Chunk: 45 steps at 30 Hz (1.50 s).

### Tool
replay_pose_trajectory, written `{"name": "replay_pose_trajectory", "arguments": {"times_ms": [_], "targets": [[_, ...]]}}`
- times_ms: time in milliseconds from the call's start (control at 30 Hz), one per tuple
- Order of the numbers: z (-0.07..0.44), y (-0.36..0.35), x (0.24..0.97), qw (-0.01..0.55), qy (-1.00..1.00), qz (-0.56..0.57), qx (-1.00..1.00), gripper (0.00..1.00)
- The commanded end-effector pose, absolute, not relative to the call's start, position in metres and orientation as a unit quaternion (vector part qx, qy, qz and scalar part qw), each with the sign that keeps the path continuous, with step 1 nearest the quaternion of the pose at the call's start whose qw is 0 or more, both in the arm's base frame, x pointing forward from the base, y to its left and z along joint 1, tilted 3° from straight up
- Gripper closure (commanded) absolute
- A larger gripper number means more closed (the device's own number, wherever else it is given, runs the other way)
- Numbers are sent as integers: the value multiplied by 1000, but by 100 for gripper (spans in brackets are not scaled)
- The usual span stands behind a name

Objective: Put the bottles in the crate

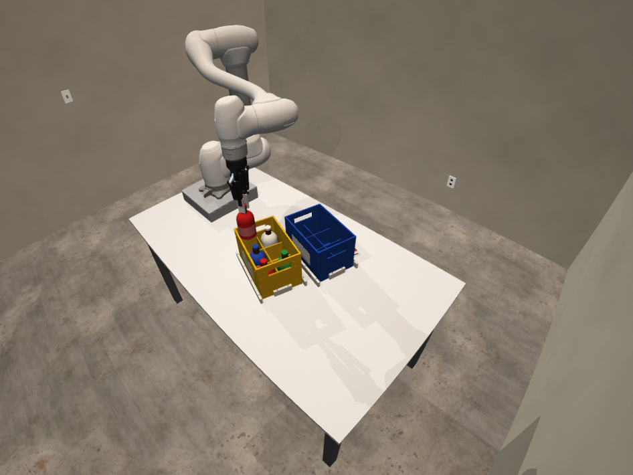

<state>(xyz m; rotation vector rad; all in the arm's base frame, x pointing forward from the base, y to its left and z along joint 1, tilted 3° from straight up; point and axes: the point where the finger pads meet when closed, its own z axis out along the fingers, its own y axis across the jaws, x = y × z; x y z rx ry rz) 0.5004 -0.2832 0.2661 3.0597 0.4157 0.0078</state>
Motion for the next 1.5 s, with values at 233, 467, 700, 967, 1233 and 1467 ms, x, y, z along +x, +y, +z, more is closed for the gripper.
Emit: {"name": "replay_pose_trajectory", "arguments": {"times_ms": [233,467,700,967,1233,1467], "targets": [[278,-283,500,27,135,3,991,100],[290,-282,500,27,135,3,991,100],[299,-281,500,27,135,3,991,100],[299,-280,501,27,135,3,991,100],[298,-267,511,27,135,3,991,100],[298,-259,517,27,135,3,991,100]]}}
